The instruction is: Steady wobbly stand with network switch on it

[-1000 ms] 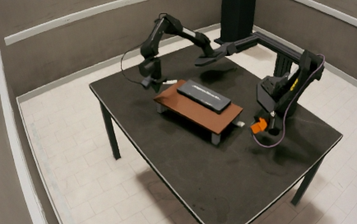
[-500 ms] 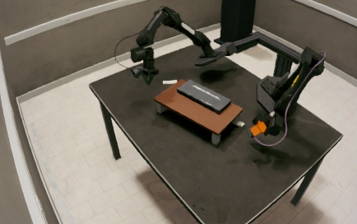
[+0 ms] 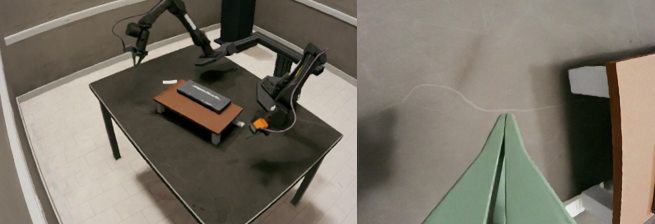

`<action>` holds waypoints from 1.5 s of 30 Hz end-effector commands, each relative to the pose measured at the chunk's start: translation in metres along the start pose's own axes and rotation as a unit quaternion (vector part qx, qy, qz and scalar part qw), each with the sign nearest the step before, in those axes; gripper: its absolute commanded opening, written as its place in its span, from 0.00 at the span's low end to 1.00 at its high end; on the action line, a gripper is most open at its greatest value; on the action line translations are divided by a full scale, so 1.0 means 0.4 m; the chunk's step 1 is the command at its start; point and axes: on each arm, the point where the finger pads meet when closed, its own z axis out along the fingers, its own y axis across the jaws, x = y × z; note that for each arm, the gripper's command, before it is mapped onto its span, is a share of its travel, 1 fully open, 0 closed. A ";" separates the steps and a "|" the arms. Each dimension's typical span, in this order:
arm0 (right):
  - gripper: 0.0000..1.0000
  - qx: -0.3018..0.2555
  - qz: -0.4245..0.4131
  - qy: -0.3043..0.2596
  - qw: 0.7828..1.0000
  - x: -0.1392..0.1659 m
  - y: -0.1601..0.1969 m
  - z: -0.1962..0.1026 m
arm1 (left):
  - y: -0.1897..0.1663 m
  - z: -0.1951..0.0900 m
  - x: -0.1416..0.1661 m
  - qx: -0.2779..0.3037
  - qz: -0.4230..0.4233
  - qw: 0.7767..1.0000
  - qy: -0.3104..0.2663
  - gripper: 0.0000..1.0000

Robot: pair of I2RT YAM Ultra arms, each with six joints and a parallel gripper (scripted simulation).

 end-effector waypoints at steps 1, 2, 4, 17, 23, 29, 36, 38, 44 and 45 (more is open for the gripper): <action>0.00 -0.046 0.016 -0.113 0.992 -0.107 -0.004 -0.085 | 0.002 -0.047 -0.163 -0.027 0.005 0.996 -0.087 0.00; 0.00 -0.050 0.020 -0.130 0.990 -0.117 -0.016 -0.106 | -0.001 -0.062 -0.194 -0.030 0.005 0.994 -0.103 0.00; 0.00 -0.052 0.024 -0.146 0.988 -0.127 -0.029 -0.129 | -0.006 -0.078 -0.223 -0.032 0.005 0.992 -0.119 0.00; 0.00 -0.064 0.043 -0.318 0.945 -0.178 -0.153 -0.369 | -0.065 -0.303 -0.498 -0.039 -0.008 0.956 -0.290 0.00; 0.00 -0.064 0.040 -0.370 0.926 -0.173 -0.183 -0.442 | -0.086 -0.365 -0.556 -0.035 -0.020 0.944 -0.326 0.00; 0.00 -0.055 0.040 -0.400 0.914 -0.150 -0.213 -0.501 | -0.110 -0.483 -0.611 -0.024 -0.023 0.923 -0.382 0.00; 0.00 -0.046 0.047 -0.427 0.902 -0.187 -0.231 -0.572 | -0.127 -0.504 -0.626 -0.013 -0.005 0.919 -0.394 0.00; 0.00 -0.046 0.046 -0.421 0.905 -0.181 -0.229 -0.555 | -0.127 -0.507 -0.624 -0.013 -0.005 0.919 -0.395 0.00; 0.00 -0.051 0.045 -0.399 0.915 -0.176 -0.216 -0.517 | -0.126 -0.490 -0.613 -0.011 -0.011 0.925 -0.379 0.00; 0.00 -0.051 0.045 -0.403 0.913 -0.172 -0.217 -0.530 | -0.126 -0.490 -0.613 -0.011 -0.011 0.925 -0.379 0.00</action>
